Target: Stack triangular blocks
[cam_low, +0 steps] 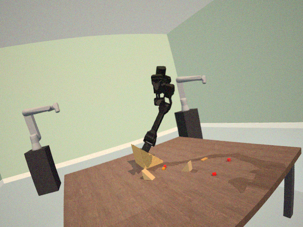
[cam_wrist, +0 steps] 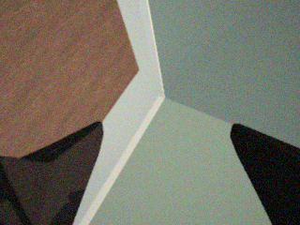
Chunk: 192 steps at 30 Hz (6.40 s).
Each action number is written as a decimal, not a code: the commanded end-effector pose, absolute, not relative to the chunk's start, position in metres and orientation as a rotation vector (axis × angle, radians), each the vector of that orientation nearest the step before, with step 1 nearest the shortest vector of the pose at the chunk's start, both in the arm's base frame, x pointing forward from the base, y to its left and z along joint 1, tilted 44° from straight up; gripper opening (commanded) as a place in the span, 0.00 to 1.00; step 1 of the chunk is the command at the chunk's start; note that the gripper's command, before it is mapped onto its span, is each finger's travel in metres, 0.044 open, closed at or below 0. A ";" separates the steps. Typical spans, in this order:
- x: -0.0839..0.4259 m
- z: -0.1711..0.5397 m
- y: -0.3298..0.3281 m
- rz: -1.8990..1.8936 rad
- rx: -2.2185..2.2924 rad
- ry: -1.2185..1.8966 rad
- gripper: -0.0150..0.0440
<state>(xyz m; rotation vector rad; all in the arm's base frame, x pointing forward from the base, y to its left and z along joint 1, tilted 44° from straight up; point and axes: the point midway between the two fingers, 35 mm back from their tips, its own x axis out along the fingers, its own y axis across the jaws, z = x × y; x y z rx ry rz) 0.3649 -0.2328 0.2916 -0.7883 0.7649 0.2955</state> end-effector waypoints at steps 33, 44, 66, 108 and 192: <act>0.365 0.126 0.110 1.000 -0.028 1.536 1.00; 0.362 0.112 0.120 1.003 -0.015 1.561 1.00; 0.354 0.084 0.141 1.007 0.008 1.612 1.00; 0.340 0.051 0.163 1.008 0.032 1.674 0.49; 0.289 0.041 0.120 0.732 0.488 0.536 0.39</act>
